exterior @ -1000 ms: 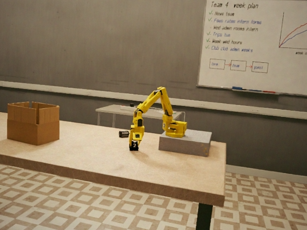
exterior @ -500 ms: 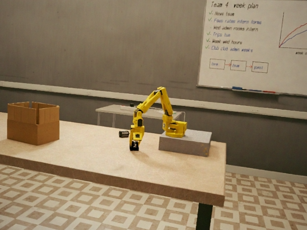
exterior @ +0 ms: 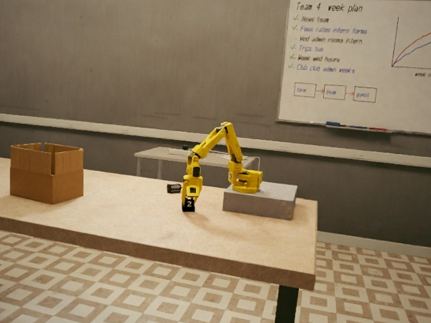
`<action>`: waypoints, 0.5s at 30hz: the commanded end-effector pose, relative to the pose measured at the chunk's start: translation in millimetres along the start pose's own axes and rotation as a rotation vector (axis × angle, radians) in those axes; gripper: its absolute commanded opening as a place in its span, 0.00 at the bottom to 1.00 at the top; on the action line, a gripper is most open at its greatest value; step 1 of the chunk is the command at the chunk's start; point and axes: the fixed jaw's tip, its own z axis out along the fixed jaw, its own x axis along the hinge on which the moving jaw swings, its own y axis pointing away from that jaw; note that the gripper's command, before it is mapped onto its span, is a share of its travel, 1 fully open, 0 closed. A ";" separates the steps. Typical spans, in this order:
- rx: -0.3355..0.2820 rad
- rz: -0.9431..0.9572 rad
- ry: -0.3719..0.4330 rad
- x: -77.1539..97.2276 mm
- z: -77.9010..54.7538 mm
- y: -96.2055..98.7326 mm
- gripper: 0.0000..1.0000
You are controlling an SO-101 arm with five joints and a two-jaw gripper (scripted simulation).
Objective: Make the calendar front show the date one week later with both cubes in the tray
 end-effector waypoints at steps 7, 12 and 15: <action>0.005 -0.002 -0.003 -0.2 -4.7 -3.8 0.00; 0.005 -0.002 -0.003 -0.2 -4.8 -3.9 0.00; 0.005 -0.002 -0.003 -0.2 -5.1 -4.0 0.00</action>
